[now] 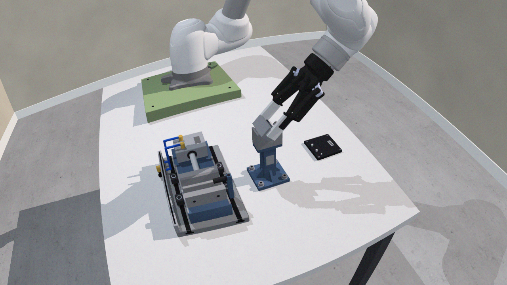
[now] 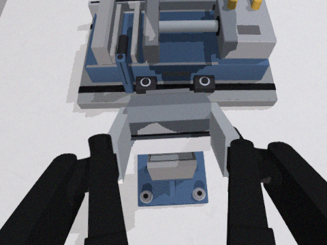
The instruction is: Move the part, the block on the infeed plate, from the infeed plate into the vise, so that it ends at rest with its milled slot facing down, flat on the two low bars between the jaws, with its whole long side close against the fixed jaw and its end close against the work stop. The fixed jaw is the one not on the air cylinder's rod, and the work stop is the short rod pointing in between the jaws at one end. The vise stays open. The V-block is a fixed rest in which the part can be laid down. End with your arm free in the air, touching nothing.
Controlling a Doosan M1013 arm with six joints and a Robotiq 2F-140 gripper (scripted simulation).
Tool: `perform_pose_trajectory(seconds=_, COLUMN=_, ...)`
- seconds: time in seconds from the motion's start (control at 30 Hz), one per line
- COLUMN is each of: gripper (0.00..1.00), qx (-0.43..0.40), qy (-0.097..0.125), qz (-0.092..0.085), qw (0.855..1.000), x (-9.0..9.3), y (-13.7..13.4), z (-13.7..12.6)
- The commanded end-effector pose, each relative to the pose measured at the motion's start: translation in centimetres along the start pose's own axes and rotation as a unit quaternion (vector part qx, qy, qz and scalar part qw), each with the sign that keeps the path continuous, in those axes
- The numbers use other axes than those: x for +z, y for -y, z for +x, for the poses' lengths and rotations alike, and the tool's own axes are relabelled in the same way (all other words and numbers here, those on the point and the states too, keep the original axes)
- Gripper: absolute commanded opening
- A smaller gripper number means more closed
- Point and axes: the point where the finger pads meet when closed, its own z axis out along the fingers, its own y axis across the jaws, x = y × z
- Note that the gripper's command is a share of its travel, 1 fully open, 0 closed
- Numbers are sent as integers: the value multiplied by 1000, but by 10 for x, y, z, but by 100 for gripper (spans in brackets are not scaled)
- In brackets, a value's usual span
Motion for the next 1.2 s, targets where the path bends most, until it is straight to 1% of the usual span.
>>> perform_pose_trajectory(seconds=0.0, gripper=0, qx=0, qy=0, qz=0, qw=1000, x=0, y=0, z=0)
perform_pose_trajectory(seconds=0.67, gripper=0, qx=0, qy=0, qz=0, qw=1000, x=0, y=0, z=0)
perform_pose_trajectory(seconds=0.7, gripper=51, qx=0, qy=0, qz=0, qw=1000, x=0, y=0, z=0)
perform_pose_trajectory(seconds=1.17, gripper=51, qx=0, qy=0, qz=0, qw=1000, x=0, y=0, z=0)
